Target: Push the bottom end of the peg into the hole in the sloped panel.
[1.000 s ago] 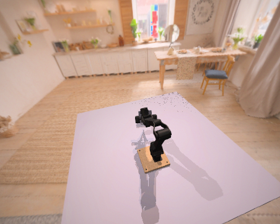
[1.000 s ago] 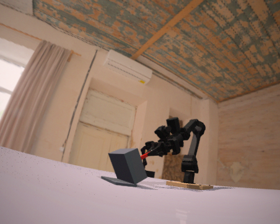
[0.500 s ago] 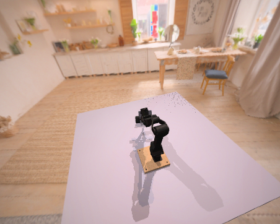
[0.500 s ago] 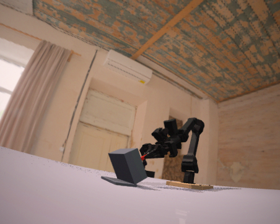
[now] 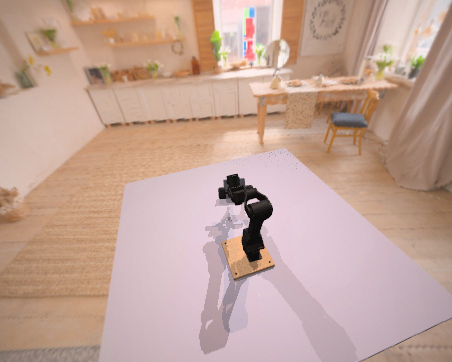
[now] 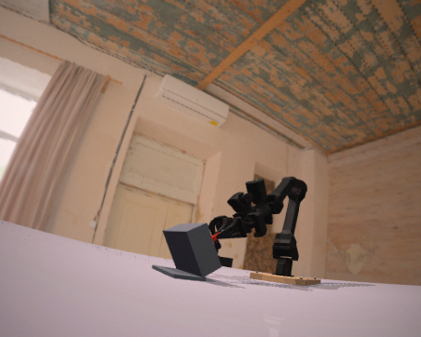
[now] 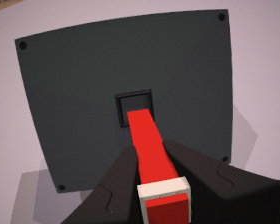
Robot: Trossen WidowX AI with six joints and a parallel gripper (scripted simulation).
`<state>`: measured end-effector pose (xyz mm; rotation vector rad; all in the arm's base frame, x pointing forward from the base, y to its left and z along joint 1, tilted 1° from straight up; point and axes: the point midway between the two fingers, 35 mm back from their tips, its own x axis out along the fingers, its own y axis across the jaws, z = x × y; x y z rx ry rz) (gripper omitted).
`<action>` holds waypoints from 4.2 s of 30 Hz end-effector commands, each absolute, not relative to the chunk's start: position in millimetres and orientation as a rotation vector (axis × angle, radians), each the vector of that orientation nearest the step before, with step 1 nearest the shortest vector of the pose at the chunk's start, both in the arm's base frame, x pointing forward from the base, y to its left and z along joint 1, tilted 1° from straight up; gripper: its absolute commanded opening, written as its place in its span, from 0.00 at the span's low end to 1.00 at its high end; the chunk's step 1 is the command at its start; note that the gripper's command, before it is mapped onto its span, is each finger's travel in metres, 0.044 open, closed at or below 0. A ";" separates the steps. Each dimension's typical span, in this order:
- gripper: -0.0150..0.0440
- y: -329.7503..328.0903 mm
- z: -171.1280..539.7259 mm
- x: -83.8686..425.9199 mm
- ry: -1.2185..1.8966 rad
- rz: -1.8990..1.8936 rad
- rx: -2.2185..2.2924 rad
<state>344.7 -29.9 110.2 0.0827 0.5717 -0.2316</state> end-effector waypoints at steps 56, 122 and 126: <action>0.25 -32.8 106.3 360.4 0.571 -0.232 0.083; 0.39 -36.4 94.9 374.5 0.578 -0.236 0.084; 0.57 -36.4 94.9 374.5 0.578 -0.236 0.084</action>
